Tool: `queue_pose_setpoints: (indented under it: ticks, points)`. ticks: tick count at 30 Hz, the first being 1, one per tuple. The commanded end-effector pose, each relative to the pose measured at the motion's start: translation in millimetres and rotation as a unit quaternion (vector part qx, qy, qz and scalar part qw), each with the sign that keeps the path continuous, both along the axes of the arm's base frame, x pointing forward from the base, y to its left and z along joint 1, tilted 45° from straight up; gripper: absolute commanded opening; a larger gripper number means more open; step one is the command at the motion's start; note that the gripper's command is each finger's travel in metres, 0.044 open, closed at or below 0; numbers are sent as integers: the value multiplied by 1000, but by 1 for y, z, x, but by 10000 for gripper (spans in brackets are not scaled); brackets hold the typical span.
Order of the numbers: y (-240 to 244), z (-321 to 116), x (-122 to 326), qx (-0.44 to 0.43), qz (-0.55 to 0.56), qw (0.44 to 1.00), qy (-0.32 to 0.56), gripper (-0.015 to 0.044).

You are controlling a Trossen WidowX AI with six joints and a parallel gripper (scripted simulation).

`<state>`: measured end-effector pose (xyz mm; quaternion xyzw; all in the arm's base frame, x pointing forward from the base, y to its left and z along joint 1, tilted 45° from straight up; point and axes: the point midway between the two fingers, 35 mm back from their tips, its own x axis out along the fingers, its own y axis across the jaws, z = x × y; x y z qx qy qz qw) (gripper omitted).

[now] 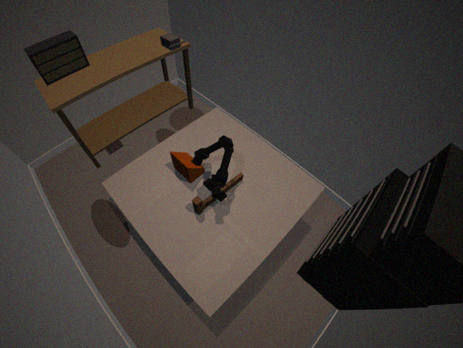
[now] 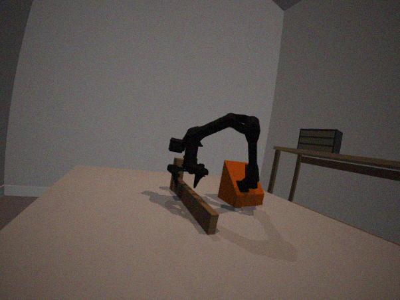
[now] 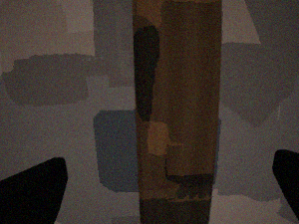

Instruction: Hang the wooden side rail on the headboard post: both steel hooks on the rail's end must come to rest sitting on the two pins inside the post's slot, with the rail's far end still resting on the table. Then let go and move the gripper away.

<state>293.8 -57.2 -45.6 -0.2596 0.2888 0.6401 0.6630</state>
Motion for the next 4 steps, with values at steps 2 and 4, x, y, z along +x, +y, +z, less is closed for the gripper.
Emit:
queue_pose_setpoints:
  ticks: [2, 4]
  points:
    - [0, 0, 0, 0, 1, 1000, 0, 440]
    - [0, 0, 0, 0, 1, 1000, 0, 440]
